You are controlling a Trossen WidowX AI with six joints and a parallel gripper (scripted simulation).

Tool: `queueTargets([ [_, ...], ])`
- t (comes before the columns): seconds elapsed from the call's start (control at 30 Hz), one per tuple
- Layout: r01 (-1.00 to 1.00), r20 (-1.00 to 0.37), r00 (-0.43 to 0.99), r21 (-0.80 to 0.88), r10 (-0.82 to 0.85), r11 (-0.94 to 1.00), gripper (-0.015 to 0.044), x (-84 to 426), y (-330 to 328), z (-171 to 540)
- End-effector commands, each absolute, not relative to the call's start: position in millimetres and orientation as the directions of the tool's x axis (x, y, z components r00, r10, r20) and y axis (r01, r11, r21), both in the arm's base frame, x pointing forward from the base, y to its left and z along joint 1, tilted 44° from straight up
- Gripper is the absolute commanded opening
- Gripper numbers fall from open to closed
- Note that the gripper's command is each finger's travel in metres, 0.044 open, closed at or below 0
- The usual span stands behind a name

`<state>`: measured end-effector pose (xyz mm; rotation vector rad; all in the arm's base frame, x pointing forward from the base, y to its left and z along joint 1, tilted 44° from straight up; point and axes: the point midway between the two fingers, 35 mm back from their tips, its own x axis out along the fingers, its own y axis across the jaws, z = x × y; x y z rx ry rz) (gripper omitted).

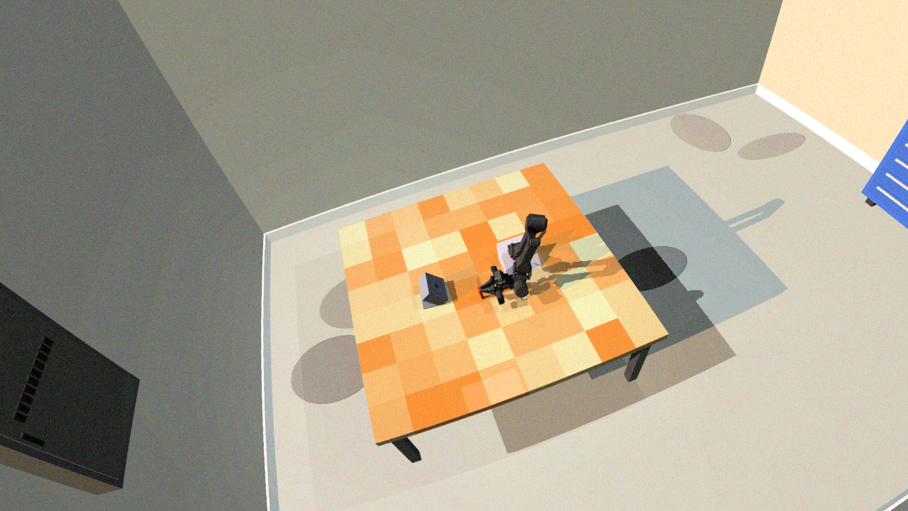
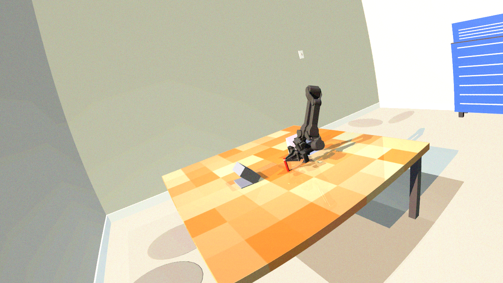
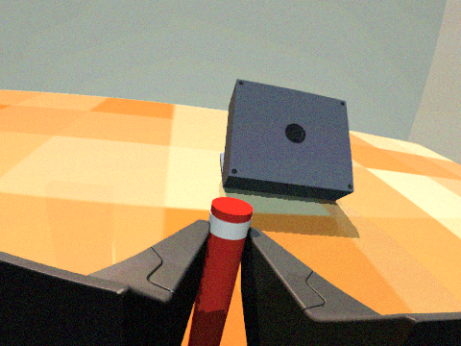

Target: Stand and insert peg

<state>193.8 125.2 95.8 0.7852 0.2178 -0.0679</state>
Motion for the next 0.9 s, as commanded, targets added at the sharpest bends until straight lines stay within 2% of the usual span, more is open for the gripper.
queueTargets([
  [0.0,0.141,-0.220,0.975,0.693,0.021,0.707,0.0049,192.4,127.0,94.4],
  [0.87,0.156,-0.194,0.981,0.702,-0.024,0.695,0.0049,188.4,128.6,93.6],
])
